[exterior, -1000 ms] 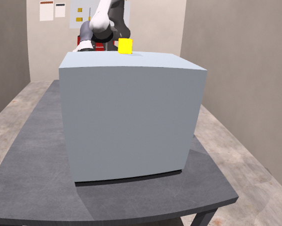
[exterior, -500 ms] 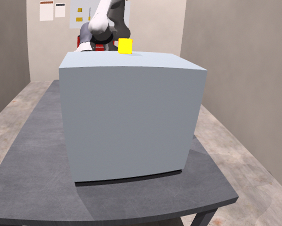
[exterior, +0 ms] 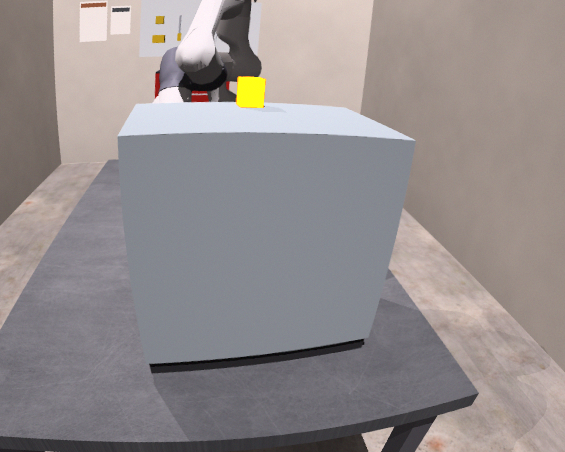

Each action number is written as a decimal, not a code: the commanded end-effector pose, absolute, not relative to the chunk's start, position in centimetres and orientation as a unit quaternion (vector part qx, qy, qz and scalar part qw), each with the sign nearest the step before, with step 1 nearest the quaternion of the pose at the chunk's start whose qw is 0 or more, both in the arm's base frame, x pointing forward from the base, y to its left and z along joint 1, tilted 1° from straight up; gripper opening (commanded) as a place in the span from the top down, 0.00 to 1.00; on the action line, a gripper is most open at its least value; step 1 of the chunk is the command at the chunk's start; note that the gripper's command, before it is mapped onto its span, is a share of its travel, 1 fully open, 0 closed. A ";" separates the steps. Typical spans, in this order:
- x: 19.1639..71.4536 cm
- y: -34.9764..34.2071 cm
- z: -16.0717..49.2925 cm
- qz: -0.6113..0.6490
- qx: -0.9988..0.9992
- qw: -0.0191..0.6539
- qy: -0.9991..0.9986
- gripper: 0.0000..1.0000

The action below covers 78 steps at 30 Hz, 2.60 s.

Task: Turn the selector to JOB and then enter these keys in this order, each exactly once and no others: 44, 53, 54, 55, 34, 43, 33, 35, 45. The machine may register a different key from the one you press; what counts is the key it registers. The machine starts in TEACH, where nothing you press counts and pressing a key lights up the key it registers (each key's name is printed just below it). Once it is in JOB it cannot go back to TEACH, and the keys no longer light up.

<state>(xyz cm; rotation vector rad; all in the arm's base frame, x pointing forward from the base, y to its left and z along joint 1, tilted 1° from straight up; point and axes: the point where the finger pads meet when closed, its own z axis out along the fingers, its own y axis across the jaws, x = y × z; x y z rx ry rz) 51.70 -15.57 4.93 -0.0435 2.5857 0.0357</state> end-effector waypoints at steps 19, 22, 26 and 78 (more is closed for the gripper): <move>51.9 -15.4 4.9 0.013 -0.024 0.276 0.961 0.60; 51.9 -15.4 4.9 0.013 -0.024 0.276 0.961 0.60; 51.9 -15.4 4.9 0.013 -0.024 0.276 0.961 0.60; 51.9 -15.4 4.9 0.013 -0.023 0.276 0.961 0.90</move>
